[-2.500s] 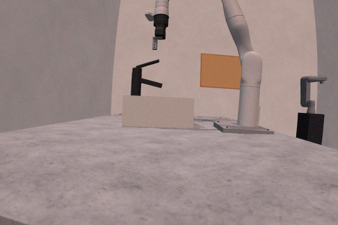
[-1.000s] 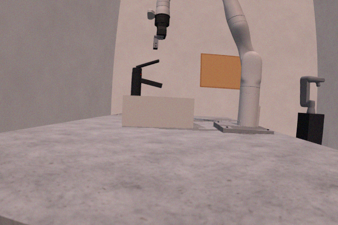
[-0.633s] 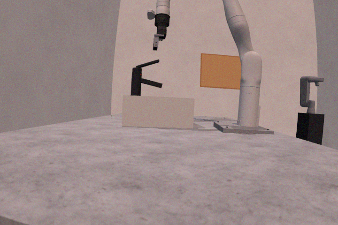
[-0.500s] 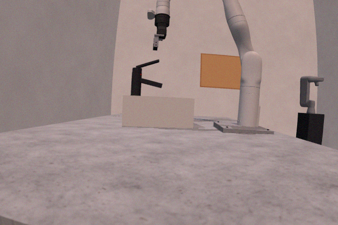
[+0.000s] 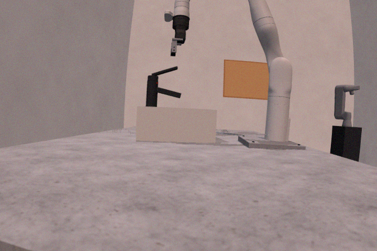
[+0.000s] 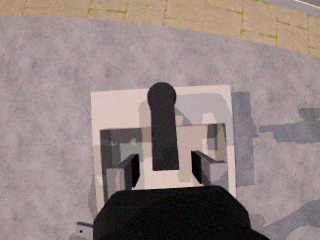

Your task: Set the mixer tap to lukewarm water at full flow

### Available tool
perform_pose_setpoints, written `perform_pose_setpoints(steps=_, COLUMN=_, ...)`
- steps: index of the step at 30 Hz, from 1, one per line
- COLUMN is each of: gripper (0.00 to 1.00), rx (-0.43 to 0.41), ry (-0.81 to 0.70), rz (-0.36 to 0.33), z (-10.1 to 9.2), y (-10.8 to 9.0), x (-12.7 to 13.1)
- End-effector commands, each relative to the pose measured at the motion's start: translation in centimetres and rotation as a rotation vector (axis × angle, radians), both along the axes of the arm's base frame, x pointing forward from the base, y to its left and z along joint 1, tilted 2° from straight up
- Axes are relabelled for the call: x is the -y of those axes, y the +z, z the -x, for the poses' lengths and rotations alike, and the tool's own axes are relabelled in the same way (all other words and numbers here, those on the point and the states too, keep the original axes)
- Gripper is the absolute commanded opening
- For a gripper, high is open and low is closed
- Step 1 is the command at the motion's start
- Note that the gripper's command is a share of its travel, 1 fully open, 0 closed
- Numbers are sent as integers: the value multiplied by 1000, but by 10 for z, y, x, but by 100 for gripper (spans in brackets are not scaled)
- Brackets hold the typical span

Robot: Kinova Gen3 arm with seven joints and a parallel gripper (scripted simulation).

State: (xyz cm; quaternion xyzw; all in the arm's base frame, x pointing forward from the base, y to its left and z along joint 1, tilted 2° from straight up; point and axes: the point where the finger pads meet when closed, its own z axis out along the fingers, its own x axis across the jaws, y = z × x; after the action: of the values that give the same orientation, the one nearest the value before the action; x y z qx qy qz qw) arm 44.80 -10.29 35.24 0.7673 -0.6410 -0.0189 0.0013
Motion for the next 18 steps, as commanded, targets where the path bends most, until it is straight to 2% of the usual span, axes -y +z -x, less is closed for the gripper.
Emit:
perform_pose_setpoints(steps=1, gripper=100, rx=2, ry=0, rz=0, z=0, y=1, x=0)
perform_pose_setpoints(steps=18, gripper=100, rx=2, ry=1, rz=0, z=0, y=-9, x=0)
